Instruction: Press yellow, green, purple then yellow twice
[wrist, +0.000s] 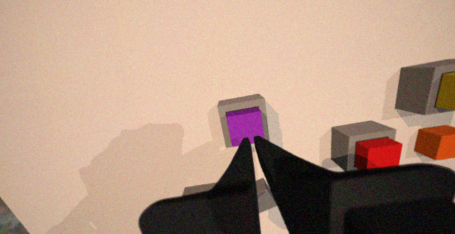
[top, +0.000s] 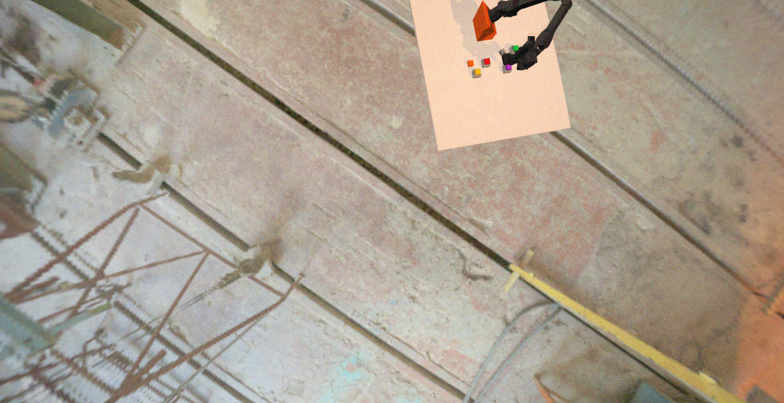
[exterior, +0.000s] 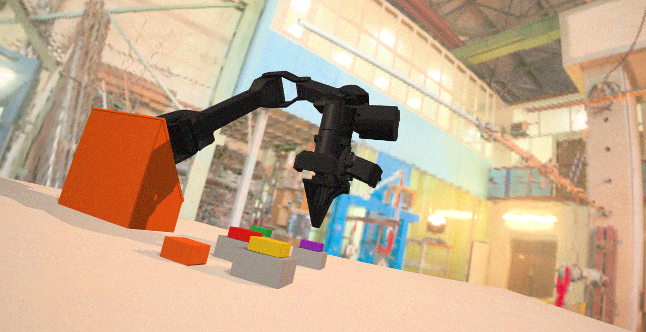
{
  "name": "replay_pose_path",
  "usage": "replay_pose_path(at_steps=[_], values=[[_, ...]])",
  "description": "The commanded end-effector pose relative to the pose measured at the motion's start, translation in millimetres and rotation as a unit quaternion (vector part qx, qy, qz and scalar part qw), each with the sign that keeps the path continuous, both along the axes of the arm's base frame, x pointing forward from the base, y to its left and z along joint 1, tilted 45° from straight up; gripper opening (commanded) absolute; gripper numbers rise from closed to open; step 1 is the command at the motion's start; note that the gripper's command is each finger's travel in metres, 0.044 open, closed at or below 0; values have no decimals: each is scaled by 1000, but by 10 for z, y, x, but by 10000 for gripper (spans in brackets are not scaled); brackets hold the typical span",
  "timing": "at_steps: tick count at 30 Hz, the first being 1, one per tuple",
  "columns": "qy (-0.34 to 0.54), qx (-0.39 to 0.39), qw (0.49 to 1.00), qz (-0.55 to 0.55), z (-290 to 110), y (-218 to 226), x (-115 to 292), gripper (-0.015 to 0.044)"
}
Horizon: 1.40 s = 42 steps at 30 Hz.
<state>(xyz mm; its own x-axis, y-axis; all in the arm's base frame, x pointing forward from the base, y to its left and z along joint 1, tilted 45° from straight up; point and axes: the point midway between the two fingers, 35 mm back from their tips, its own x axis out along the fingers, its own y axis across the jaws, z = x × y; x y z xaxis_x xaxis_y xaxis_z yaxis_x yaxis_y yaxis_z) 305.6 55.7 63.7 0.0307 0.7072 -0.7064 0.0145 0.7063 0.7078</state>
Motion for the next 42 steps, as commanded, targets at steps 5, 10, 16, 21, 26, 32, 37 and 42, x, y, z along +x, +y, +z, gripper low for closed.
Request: replay_pose_path(at_steps=[5,10,16,21,26,32,37,42], values=[[-2,-3,1000,5,449,-431,-10,20],[-2,-5,1000,4,402,-528,18,20],[-2,-14,1000,2,-264,-1278,141,20],[-3,-9,1000,4,-883,-1856,11,20],[-3,-8,1000,5,-969,-1926,-22,20],[-3,-8,1000,5,-1139,-1770,-1,20],[-4,-7,1000,5,-1409,-1491,-3,20],[-4,-7,1000,5,-1427,-1474,-1,20]])
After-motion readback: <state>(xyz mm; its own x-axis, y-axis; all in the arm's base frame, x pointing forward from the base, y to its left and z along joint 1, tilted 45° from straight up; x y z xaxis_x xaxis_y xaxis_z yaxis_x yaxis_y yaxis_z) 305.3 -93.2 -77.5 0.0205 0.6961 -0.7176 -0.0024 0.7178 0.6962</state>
